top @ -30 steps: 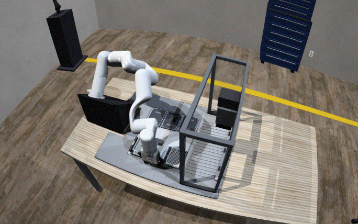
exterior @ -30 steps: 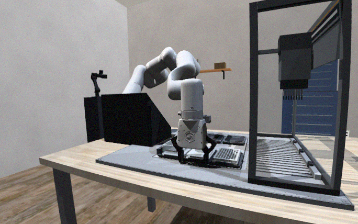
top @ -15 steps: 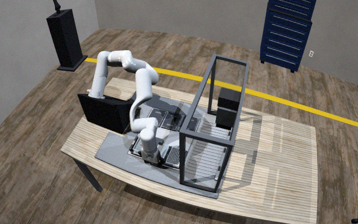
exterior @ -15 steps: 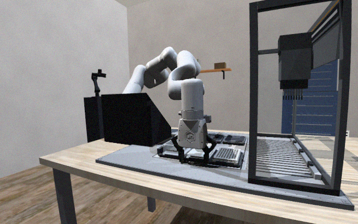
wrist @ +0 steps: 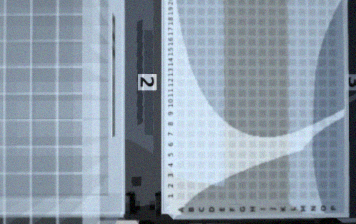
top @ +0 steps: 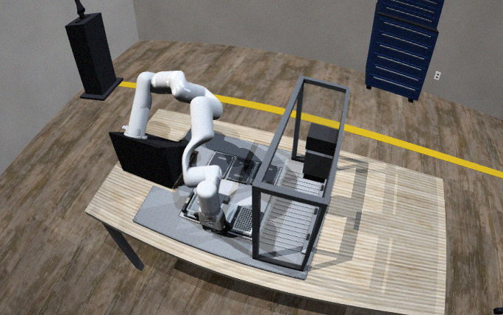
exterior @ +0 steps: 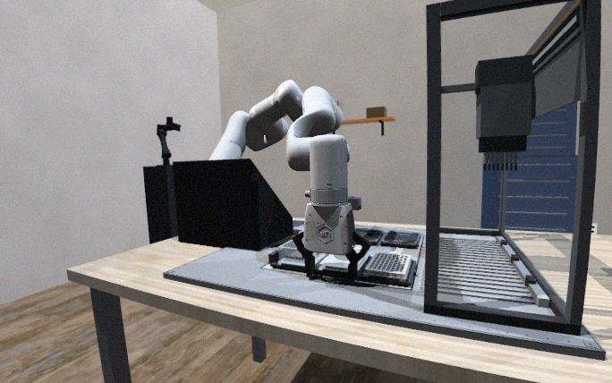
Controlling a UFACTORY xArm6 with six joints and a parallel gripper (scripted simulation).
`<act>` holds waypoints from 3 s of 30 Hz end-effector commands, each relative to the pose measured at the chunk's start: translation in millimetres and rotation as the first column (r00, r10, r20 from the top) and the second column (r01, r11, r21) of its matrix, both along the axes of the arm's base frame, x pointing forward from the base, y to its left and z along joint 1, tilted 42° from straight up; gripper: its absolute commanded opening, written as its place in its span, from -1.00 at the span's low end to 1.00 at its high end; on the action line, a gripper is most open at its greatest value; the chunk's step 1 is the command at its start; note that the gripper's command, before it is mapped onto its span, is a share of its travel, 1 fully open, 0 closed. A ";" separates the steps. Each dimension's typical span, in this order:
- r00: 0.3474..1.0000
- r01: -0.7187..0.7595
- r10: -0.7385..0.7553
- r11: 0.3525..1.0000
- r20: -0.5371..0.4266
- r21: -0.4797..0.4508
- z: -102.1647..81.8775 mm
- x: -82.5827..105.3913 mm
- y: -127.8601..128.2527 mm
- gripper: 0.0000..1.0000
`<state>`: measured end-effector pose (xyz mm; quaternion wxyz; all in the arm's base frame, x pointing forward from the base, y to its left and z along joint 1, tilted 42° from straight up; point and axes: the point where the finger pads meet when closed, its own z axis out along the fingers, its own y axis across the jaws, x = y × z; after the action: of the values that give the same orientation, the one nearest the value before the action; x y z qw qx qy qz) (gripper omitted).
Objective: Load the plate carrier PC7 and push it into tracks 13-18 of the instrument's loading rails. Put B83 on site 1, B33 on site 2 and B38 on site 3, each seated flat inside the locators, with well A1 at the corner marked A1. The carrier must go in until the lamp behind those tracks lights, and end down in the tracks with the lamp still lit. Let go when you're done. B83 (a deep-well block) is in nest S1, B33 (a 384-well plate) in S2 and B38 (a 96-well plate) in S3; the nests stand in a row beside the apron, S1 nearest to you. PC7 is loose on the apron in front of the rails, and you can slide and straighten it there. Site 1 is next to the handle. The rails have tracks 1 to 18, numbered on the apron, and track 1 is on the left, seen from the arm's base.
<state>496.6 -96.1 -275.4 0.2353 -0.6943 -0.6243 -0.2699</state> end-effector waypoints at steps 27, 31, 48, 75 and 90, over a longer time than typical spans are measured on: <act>1.000 0.002 -0.002 1.000 0.003 -0.003 -11.1 0.0 -15.8 1.00; 1.000 0.002 -0.002 1.000 0.003 -0.003 -12.0 0.0 -16.8 1.00; 1.000 0.002 -0.002 1.000 0.003 -0.003 -18.6 -0.8 -24.2 1.00; 1.000 0.002 -0.002 1.000 0.003 -0.003 -27.3 -1.8 -33.9 1.00; 1.000 0.002 -0.002 1.000 0.003 -0.003 -12.5 -3.3 -47.3 1.00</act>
<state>492.2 -137.7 -293.2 0.2353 -0.6945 -0.6241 -0.2699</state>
